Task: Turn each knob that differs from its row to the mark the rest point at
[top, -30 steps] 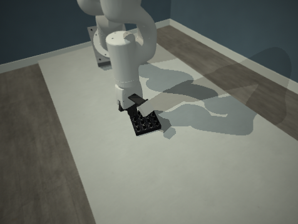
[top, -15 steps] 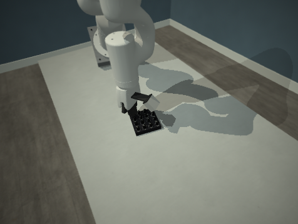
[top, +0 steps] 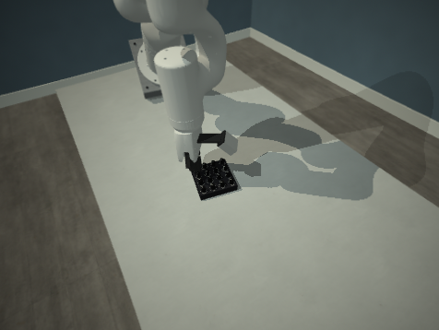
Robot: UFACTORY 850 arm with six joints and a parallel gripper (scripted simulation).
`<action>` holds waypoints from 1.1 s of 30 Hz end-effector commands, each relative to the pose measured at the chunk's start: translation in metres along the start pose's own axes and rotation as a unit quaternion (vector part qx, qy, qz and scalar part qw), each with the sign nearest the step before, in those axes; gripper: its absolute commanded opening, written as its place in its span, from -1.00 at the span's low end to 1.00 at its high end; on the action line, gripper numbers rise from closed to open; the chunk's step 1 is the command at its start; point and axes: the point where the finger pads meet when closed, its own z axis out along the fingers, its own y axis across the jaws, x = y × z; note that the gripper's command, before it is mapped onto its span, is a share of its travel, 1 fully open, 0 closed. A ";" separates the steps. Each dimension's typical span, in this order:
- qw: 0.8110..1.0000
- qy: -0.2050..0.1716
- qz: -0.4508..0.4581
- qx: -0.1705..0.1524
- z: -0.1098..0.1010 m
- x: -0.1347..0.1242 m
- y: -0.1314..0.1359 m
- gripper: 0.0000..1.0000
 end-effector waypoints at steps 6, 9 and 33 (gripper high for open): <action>0.996 -0.008 -0.088 -0.012 0.000 0.000 0.000 -0.84; 0.993 -0.008 -0.116 -0.011 0.000 0.000 0.000 -0.84; 0.976 -0.010 -0.217 -0.011 0.000 0.000 0.000 -0.84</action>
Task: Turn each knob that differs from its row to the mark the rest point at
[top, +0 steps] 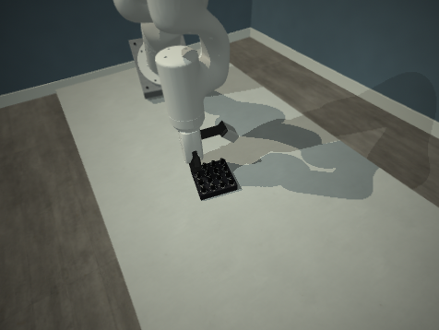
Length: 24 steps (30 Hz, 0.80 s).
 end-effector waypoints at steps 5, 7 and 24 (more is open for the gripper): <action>1.000 -0.007 -0.008 -0.004 0.000 0.000 0.000 -0.84; 1.000 -0.007 -0.009 -0.004 0.000 0.000 0.000 -0.84; 1.000 -0.007 -0.009 -0.004 0.000 0.000 0.000 -0.61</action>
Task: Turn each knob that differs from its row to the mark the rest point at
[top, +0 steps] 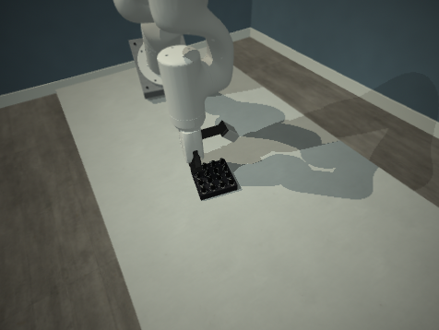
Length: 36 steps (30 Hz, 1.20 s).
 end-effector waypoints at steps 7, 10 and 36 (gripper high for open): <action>1.000 0.000 0.000 -0.001 0.000 0.000 0.001 -0.61; 1.000 0.000 0.000 -0.001 0.000 0.000 0.001 -0.61; 1.000 0.000 0.000 -0.001 -0.029 0.000 0.001 -0.61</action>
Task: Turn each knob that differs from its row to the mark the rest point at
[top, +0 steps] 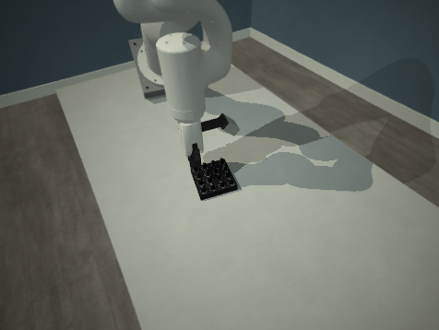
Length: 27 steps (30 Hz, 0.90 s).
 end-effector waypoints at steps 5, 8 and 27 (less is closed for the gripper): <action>1.000 0.005 0.000 0.001 -0.010 0.000 0.001 -0.61; 1.000 0.005 0.000 0.001 -0.012 0.000 0.001 -0.61; 1.000 0.005 0.000 0.001 -0.013 0.000 0.001 -0.61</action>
